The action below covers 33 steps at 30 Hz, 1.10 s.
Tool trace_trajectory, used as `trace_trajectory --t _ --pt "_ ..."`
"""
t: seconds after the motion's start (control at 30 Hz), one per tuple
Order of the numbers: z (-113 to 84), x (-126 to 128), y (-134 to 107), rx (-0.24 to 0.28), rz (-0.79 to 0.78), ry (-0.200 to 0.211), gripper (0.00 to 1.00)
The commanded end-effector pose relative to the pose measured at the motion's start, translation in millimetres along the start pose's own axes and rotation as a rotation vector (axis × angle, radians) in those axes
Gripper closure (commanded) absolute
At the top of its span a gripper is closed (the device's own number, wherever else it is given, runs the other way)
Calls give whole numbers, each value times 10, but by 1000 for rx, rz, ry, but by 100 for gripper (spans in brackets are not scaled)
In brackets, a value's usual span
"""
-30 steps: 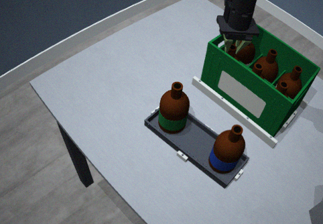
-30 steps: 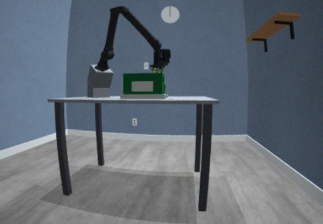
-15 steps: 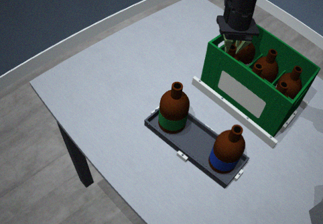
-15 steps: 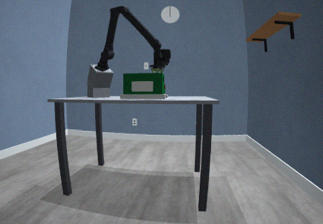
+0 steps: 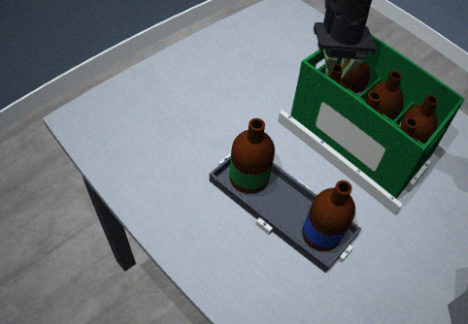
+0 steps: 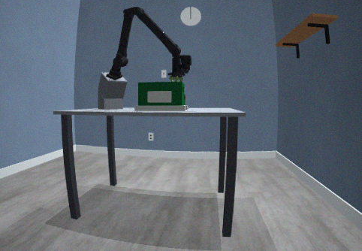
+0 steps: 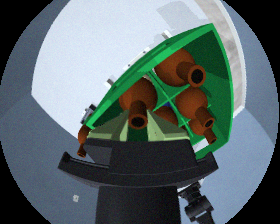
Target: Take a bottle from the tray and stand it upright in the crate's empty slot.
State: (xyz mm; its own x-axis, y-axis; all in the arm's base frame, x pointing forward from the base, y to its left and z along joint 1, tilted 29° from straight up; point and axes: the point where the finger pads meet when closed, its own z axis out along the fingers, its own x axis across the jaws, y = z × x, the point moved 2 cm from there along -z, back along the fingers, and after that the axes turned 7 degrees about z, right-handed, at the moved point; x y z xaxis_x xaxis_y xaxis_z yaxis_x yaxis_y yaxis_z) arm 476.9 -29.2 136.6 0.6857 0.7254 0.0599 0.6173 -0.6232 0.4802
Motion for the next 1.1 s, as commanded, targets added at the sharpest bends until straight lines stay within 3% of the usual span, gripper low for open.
trace_trajectory --t 0.0,0.47,0.5,1.07 --pt "-11 41 75 -13 -2 12 100" --pt "-11 41 75 -13 -2 12 100" --pt "-11 41 75 -13 -2 12 39" --pt "-11 40 74 -12 -2 12 39"
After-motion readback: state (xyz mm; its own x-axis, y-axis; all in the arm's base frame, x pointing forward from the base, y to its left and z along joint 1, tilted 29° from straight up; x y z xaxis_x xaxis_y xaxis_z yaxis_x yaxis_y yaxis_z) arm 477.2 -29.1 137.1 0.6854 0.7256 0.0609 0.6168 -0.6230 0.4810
